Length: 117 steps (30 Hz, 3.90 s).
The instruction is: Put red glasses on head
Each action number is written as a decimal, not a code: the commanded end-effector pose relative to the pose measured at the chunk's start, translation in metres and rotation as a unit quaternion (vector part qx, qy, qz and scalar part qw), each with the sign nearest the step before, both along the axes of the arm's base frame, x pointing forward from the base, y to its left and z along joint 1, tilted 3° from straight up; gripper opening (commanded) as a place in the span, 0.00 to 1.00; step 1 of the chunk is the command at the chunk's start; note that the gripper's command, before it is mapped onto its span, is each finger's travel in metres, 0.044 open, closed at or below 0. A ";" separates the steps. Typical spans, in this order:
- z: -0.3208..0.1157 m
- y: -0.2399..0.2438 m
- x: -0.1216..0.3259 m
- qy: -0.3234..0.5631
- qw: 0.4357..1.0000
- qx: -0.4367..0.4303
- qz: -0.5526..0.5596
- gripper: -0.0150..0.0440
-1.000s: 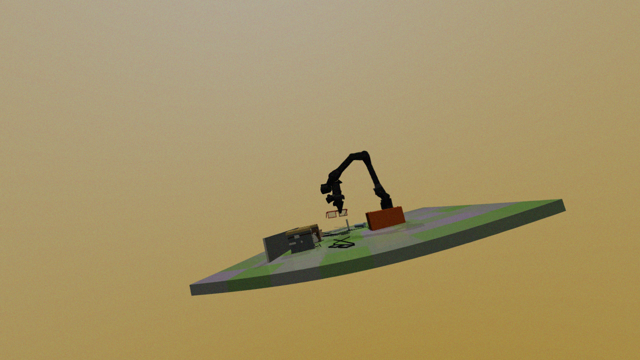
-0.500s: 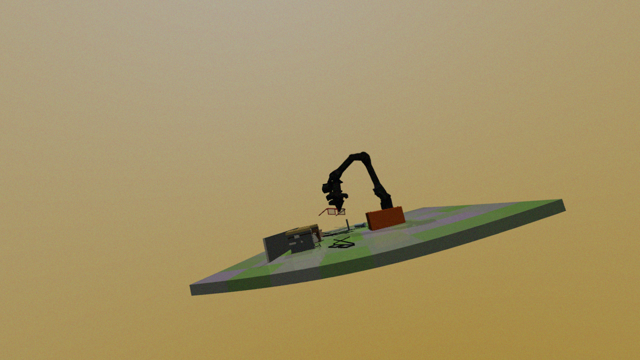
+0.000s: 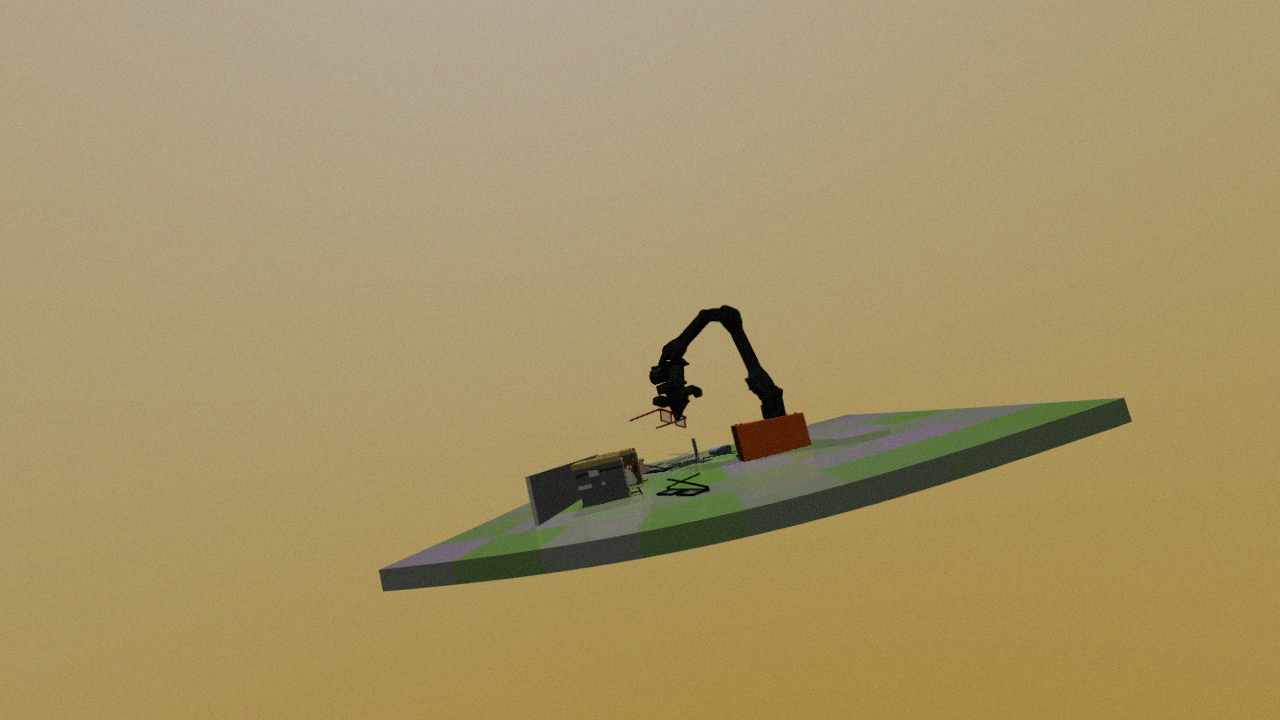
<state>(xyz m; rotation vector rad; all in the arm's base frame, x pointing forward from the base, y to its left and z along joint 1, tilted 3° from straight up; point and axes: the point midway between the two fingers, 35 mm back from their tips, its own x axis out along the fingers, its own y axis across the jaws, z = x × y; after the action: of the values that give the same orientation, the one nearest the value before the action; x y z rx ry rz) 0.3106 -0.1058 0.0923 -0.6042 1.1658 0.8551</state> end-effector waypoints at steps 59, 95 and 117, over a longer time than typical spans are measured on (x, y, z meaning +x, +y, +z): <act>0.044 -0.123 -0.028 -0.271 0.824 -0.146 0.476 0.25; 0.000 -0.027 -0.011 -0.119 0.875 -0.092 0.460 0.25; -0.037 0.059 -0.027 0.026 0.894 -0.149 0.422 0.25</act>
<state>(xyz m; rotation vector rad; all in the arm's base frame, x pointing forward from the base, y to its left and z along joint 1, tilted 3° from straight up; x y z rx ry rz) 0.2878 -0.0580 0.0593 -1.3961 1.0229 1.4533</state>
